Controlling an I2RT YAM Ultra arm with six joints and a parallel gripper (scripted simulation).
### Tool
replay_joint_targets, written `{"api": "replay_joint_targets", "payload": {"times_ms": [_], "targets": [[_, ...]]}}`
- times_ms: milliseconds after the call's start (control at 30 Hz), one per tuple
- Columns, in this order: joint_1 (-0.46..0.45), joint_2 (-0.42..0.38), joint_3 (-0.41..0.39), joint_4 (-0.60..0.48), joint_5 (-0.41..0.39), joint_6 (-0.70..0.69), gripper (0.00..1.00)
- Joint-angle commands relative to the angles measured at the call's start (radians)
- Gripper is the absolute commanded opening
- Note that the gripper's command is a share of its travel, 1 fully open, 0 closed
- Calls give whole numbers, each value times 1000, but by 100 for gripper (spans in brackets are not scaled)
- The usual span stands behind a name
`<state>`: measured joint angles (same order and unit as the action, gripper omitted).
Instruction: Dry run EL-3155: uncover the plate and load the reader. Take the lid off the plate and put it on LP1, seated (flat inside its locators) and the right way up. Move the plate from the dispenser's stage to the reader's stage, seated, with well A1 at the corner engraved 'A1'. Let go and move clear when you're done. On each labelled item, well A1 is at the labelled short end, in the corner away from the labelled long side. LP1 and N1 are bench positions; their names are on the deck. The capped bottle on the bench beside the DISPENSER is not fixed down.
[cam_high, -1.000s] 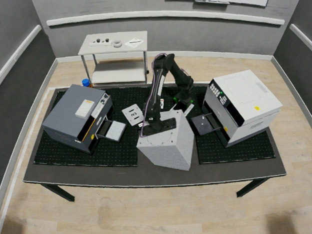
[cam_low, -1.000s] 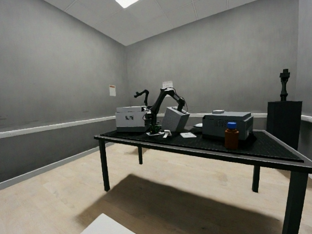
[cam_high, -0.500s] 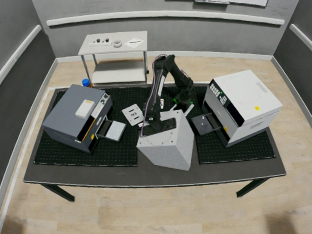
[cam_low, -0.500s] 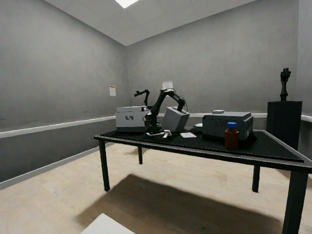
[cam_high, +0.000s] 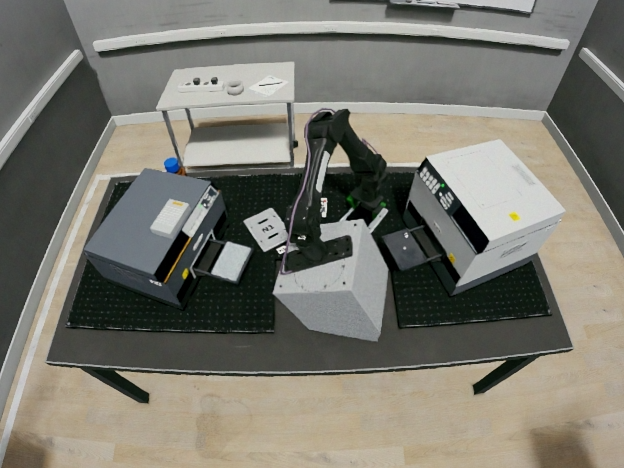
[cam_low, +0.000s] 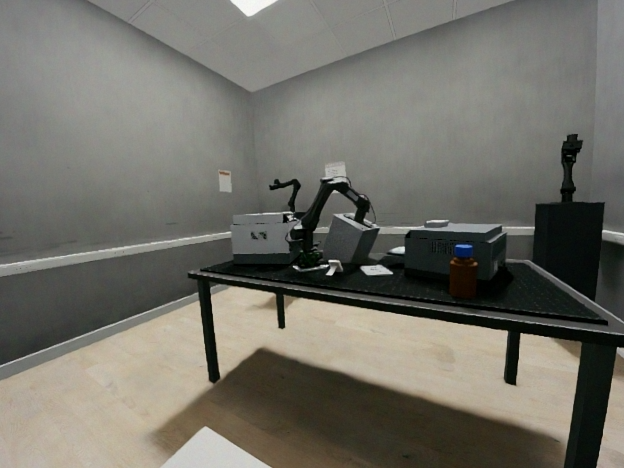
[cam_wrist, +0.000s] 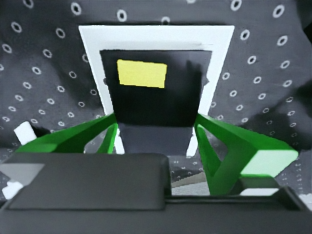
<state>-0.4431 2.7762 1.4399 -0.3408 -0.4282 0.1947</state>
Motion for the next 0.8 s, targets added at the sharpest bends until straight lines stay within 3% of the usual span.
{"api": "replay_joint_targets", "payload": {"times_ms": [0,767], "targets": [[-11,-34,-24,12,-2,3,85],[-17,-41,-37,18,-1,-2,85]]}}
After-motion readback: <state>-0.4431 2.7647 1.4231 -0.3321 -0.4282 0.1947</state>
